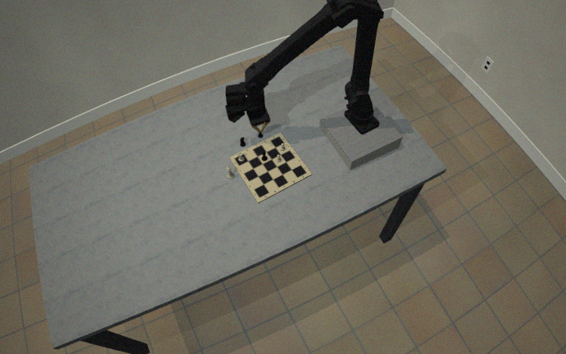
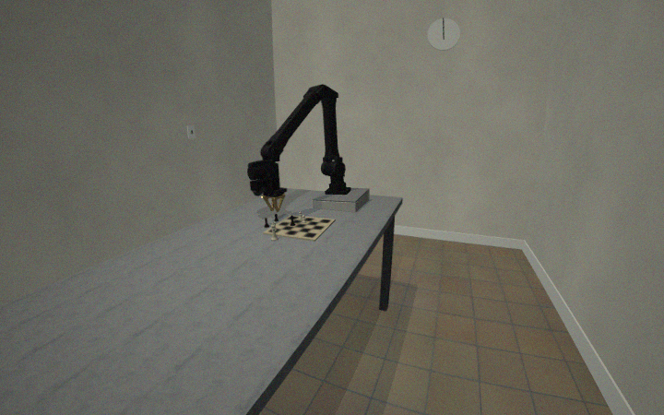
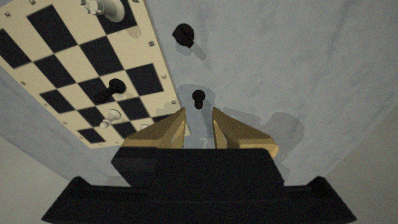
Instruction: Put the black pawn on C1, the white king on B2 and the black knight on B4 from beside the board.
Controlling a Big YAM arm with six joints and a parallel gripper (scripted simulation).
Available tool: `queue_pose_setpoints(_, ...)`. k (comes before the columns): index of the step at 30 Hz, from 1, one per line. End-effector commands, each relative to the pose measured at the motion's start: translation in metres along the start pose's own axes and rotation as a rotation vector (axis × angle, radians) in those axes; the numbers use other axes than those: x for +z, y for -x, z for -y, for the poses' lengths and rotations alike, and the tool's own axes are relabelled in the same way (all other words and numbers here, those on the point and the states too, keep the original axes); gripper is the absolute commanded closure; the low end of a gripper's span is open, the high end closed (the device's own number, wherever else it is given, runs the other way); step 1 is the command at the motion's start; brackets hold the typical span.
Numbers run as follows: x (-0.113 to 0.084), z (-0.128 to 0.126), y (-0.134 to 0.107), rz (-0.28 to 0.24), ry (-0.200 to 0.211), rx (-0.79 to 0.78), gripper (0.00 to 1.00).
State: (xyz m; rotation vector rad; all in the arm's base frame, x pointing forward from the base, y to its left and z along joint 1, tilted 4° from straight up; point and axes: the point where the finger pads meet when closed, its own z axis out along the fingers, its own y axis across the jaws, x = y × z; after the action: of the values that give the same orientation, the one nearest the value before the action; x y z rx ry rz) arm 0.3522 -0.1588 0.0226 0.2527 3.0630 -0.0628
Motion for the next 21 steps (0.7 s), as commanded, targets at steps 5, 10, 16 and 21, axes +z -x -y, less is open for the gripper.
queue_pose_setpoints(5,0.0039,0.0006,0.0044,0.003,-0.004,0.012,0.68)
queue_pose_setpoints(10,0.0039,0.0006,0.0044,0.003,-0.004,0.012,0.68)
queue_pose_setpoints(16,0.0055,0.0003,0.0008,-0.002,-0.003,0.013,0.68)
queue_pose_setpoints(21,-0.0001,0.0033,-0.0005,0.014,-0.007,0.014,0.68)
